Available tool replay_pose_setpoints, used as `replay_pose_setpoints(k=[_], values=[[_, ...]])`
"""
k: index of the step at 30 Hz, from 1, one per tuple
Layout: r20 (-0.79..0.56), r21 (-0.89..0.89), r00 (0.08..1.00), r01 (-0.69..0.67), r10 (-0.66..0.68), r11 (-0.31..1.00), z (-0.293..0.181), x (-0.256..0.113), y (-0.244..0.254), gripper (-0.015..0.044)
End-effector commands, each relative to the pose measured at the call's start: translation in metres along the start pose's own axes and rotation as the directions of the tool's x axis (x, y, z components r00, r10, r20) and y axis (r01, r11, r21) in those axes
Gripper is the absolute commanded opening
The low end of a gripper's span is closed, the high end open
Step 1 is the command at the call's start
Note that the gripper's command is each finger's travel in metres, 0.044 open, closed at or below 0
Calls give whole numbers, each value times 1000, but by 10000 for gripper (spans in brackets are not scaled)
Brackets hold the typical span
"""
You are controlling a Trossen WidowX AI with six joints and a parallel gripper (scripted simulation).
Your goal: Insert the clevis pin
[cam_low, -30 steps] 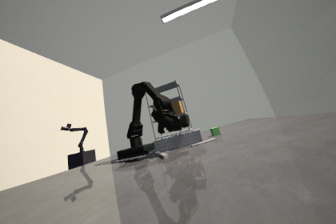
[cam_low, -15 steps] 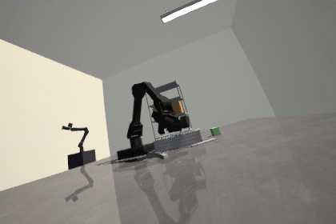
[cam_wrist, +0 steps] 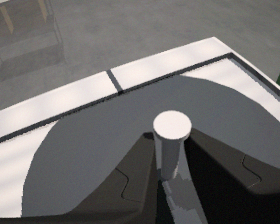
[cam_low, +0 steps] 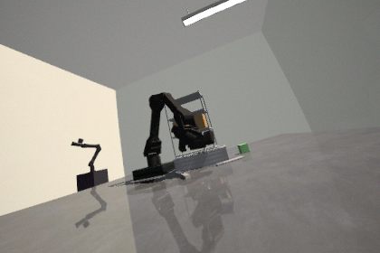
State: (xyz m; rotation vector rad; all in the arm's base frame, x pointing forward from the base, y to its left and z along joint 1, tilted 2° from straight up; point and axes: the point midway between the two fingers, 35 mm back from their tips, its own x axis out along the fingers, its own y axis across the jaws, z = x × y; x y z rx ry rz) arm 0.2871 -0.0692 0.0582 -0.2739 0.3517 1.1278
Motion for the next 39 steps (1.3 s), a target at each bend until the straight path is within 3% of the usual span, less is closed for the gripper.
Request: replay_pose_setpoints(k=[1,16,19,27,39], values=[[0,-1,1000,0,0,1000,0,0,0,157],[3,7,1000,0,-1,1000,16,-8,0,160],[-9,22,1000,14,-14,1000,13,-21,-2,239],[-50,115,996,83,-78,990,12,-98,3,440],[-50,115,996,83,-78,990,12,-98,3,440]])
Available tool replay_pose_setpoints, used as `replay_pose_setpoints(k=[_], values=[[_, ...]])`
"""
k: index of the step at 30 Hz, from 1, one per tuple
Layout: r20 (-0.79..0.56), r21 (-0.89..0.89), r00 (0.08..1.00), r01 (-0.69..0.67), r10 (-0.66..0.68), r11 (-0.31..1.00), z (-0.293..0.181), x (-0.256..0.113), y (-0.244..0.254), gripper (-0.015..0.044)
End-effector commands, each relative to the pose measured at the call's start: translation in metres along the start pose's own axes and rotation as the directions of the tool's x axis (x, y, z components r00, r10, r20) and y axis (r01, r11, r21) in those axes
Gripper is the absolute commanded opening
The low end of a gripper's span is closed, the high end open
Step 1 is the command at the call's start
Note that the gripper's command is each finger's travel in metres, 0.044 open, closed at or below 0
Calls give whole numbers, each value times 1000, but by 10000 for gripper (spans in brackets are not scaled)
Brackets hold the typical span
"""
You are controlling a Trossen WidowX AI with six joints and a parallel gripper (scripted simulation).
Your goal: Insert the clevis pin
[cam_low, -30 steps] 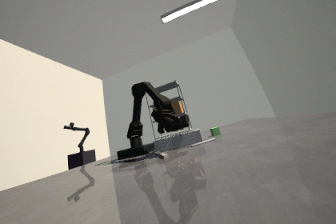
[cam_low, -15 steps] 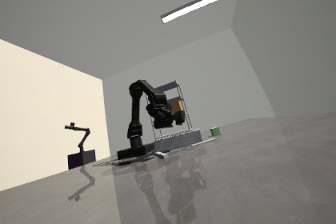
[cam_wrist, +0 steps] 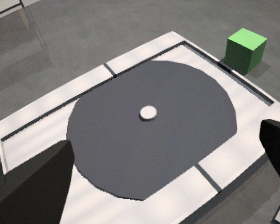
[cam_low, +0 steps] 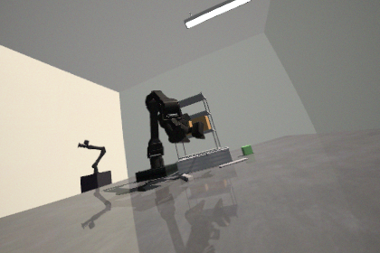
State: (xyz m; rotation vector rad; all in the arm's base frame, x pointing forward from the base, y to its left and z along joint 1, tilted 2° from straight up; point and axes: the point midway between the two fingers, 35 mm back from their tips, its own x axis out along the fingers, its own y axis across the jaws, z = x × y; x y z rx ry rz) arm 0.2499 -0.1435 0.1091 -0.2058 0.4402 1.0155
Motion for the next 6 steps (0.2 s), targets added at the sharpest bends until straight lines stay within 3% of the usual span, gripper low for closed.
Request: replay_pose_setpoints(k=[1,6], values=[[-3,-2,1000,-3,3,1000,-1,-1,1,440],[-3,-2,1000,-3,3,1000,-1,-1,1,440]])
